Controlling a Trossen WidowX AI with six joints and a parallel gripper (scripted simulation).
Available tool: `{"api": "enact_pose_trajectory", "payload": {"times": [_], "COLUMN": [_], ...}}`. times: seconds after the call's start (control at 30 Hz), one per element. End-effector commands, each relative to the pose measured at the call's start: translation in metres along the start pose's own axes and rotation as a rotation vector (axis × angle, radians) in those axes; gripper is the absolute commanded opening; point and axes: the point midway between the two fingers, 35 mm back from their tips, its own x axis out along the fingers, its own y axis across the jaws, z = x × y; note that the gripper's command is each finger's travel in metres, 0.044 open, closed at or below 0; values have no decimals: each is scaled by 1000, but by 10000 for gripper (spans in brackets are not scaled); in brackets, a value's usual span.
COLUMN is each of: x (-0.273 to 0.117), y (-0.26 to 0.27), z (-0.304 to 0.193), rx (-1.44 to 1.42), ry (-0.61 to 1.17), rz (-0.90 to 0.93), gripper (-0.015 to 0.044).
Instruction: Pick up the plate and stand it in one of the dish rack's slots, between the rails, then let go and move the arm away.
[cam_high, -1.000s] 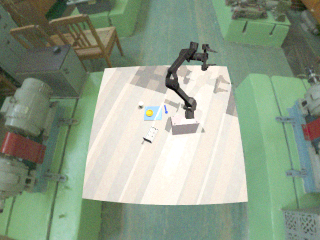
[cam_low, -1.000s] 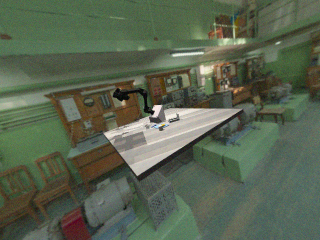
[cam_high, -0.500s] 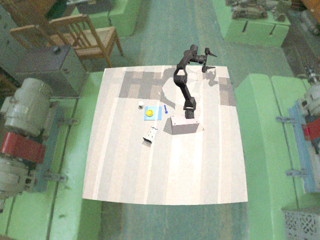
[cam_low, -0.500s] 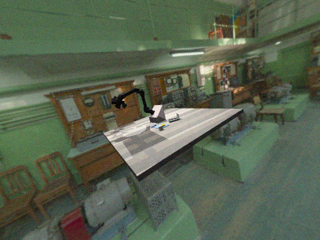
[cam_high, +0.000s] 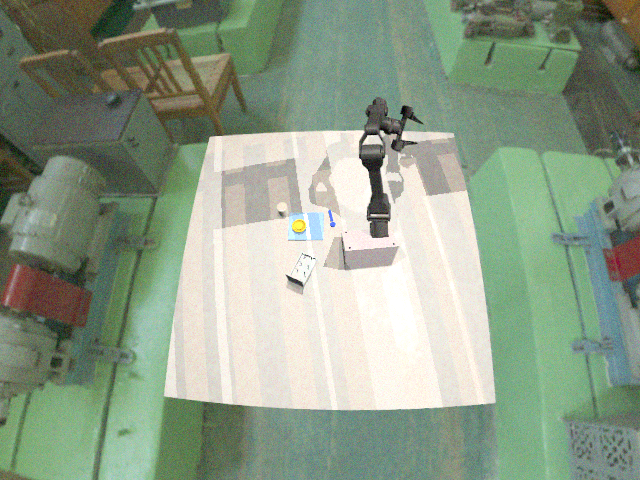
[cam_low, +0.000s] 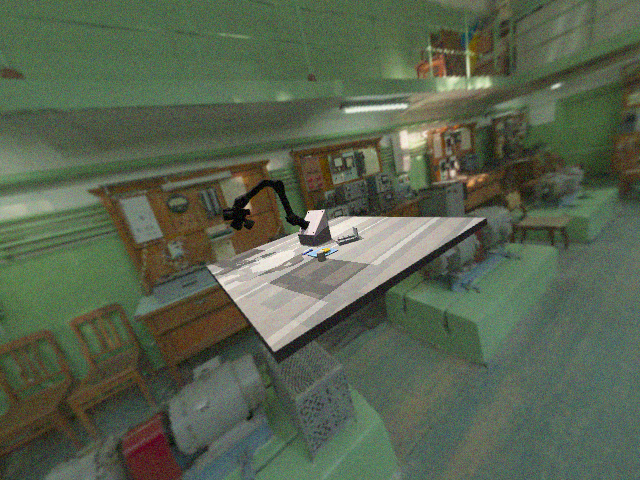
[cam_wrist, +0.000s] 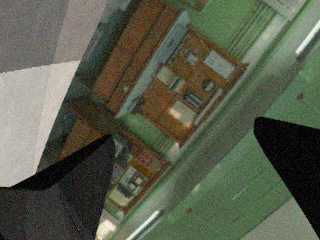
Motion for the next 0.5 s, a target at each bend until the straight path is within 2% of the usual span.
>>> {"api": "enact_pose_trajectory", "payload": {"times": [0.0, 0.3, 0.47], "x": [0, -30, -65], "y": [15, 64, 103], "z": [19, 84, 124], "rx": [-43, -145, -168], "ry": [-54, -276, -422], "rz": [37, 131, 207], "gripper": [400, 400, 400]}}
